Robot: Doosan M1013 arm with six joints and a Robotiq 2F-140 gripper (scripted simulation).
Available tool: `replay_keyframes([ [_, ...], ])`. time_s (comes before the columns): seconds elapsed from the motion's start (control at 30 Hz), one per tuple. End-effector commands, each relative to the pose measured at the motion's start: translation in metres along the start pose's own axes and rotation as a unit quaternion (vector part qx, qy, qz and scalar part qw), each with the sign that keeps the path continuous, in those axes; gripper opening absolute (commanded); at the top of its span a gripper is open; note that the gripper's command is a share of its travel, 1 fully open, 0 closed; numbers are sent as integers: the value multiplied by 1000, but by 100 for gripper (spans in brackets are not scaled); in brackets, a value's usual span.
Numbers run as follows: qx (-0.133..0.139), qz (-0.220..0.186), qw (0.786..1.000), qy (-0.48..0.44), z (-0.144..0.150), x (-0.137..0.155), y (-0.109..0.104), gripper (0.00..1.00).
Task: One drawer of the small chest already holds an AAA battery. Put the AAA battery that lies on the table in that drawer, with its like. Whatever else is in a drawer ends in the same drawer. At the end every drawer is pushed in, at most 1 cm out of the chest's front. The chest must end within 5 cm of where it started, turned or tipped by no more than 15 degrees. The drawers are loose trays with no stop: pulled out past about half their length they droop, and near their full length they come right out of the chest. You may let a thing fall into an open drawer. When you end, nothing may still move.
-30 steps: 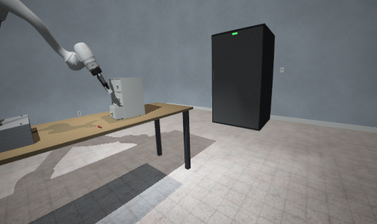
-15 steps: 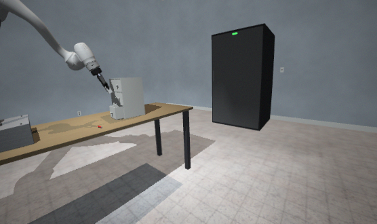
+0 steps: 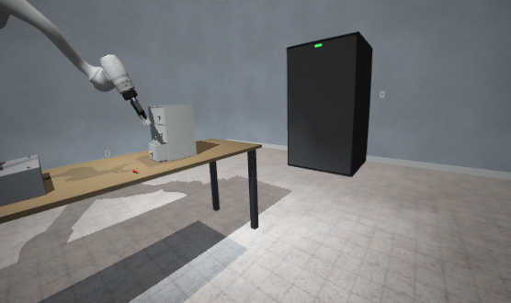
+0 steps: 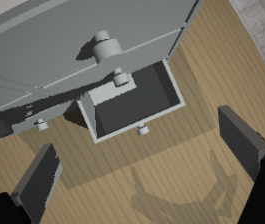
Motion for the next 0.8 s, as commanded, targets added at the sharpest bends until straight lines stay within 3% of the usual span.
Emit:
replay_keyframes([
  [0.0, -12, -39, 999, -17, 5, 8, -23, 100],
  [0.3, -47, -157, 984, -68, 19, 32, -94, 100],
  [0.53, -57, -189, 977, -82, 22, 39, -113, 100],
  [0.77, -58, -194, 976, -84, 23, 40, -116, 100],
])
Point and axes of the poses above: the point where the finger pads meet when closed, its own y axis out along the fingers, its own z axis across the jaws, x = y × z, the point moved 2 cm from there along -y, back along the fingers, and after that the axes turned 2 degrees about -y, right-handed, at the moved point
